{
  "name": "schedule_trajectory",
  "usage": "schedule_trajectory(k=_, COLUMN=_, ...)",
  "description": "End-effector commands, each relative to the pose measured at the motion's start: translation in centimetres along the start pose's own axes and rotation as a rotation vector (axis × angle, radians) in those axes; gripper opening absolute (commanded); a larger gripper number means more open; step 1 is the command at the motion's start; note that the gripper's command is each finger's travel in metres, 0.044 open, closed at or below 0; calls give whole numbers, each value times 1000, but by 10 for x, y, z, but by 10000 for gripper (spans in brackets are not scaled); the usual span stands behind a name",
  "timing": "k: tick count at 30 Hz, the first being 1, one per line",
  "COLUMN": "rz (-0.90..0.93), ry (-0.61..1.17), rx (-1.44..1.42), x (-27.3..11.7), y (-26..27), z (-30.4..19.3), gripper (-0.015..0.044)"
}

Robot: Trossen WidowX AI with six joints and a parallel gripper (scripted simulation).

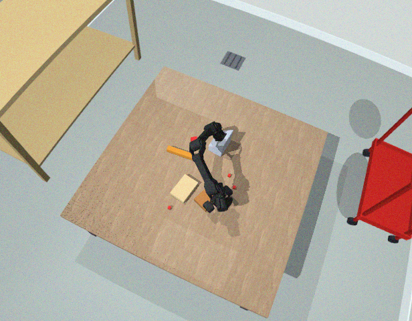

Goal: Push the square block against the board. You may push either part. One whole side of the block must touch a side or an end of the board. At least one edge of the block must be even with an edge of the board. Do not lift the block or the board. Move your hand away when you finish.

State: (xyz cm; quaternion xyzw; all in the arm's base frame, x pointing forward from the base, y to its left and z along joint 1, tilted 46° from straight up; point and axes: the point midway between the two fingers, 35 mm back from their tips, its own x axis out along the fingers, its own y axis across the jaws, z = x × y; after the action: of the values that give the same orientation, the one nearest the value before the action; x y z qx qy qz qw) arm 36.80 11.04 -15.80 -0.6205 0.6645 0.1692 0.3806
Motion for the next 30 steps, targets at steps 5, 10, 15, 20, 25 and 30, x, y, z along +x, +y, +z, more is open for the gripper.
schedule_trajectory(k=5, rz=5, ry=10, rx=-2, x=4, y=-1, z=-14, gripper=0)
schedule_trajectory(k=10, rz=5, ry=11, rx=-2, x=4, y=-2, z=-21, gripper=0)
schedule_trajectory(k=15, rz=5, ry=11, rx=-3, x=4, y=-3, z=-28, gripper=0)
schedule_trajectory(k=20, rz=5, ry=11, rx=-3, x=4, y=-4, z=-36, gripper=0)
schedule_trajectory(k=25, rz=5, ry=11, rx=-3, x=4, y=-5, z=-41, gripper=0)
schedule_trajectory(k=30, rz=5, ry=11, rx=-3, x=4, y=-6, z=-36, gripper=0)
